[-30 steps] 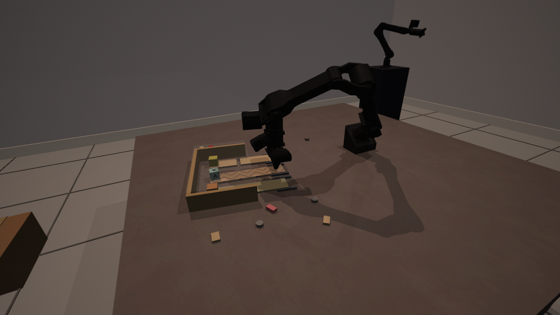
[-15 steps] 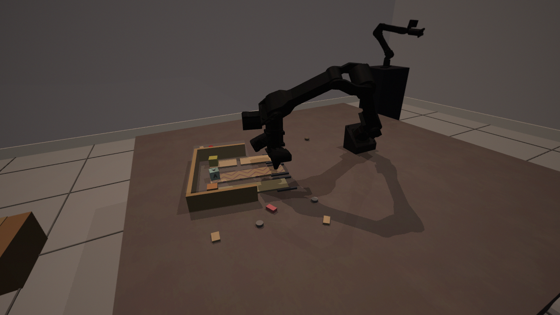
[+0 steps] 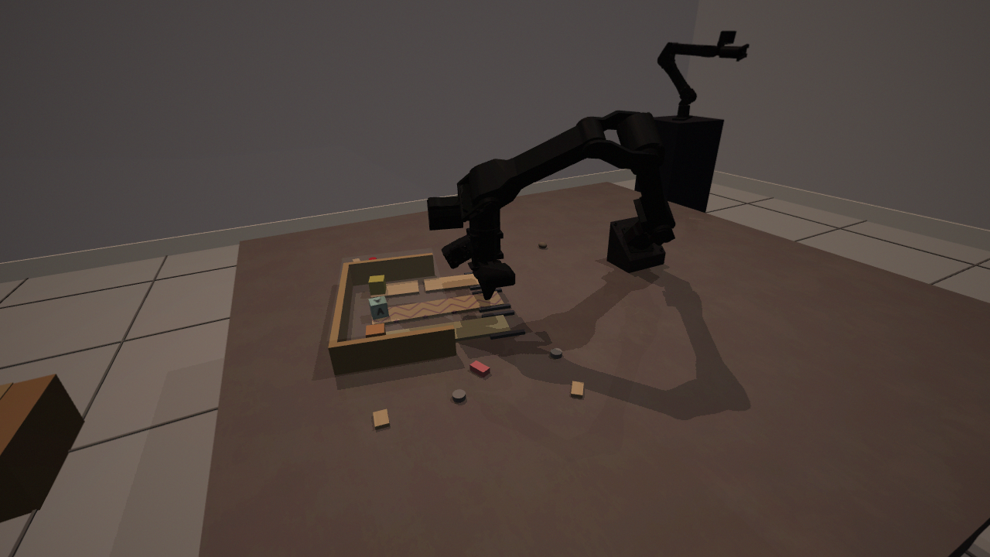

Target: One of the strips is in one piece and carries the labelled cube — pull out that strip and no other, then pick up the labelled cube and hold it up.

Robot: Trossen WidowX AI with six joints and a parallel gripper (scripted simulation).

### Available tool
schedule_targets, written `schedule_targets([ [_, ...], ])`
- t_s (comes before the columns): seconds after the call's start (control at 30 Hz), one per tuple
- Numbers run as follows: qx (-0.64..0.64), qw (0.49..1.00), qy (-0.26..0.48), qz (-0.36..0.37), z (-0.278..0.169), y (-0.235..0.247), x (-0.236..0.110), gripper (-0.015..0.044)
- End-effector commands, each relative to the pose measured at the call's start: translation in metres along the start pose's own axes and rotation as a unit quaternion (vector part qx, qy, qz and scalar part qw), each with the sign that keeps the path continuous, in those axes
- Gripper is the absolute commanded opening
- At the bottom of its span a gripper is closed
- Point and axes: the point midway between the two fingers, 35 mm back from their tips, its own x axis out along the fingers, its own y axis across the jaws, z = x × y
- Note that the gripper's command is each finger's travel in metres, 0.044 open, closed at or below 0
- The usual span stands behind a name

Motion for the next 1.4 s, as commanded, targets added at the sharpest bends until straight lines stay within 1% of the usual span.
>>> schedule_targets([
  [0.0, 0.000, 1.000, 0.001, 0.002, 0.000, 0.001, 0.003, 0.0000],
  [0.3, 0.000, 1.000, 0.001, 0.002, -0.001, 0.001, 0.003, 0.0000],
  [1.37, 0.001, 1.000, 0.002, 0.002, -0.051, 0.001, 0.005, 0.0000],
])
